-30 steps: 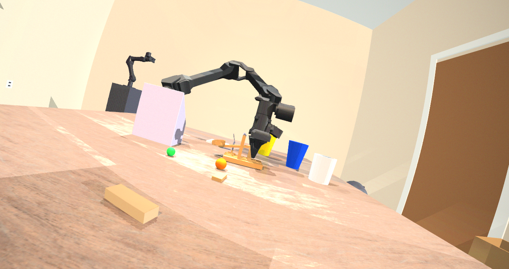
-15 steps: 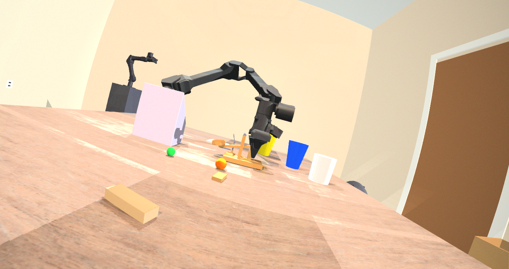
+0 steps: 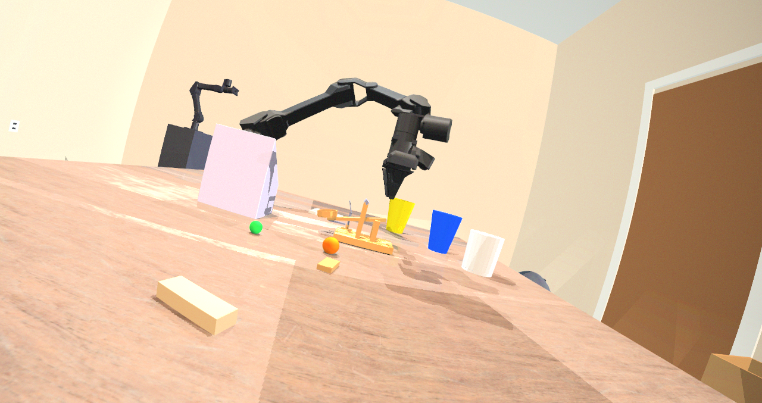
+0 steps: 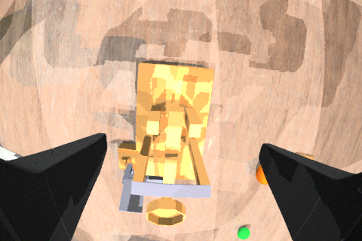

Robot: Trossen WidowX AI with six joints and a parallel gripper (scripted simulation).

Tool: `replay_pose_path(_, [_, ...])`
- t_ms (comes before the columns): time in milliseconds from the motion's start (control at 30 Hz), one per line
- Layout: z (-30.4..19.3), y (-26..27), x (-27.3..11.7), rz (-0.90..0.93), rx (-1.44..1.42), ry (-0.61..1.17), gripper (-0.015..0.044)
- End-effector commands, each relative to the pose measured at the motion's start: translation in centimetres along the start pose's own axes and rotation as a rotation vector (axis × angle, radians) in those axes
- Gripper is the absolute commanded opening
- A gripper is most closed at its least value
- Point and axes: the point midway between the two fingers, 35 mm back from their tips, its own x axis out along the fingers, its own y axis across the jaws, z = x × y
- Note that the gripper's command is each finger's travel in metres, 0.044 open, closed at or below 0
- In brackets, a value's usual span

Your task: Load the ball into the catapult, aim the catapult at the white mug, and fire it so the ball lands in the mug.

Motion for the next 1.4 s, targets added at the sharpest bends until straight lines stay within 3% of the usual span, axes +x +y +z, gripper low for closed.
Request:
replay_pose_path(0, [-0.1,0.1,0.6,0.003,0.002,0.013,0.0440])
replay_pose_path(233, [-0.4,0.5,-0.6,0.003,-0.004,0.008,0.0440])
replay_pose_path(433, [-0.3,0.6,4.1,0.005,-0.005,0.007,0.0440])
replay_pose_path(1367, [-0.3,0.6,7.9,0.006,-0.004,0.007,0.0440])
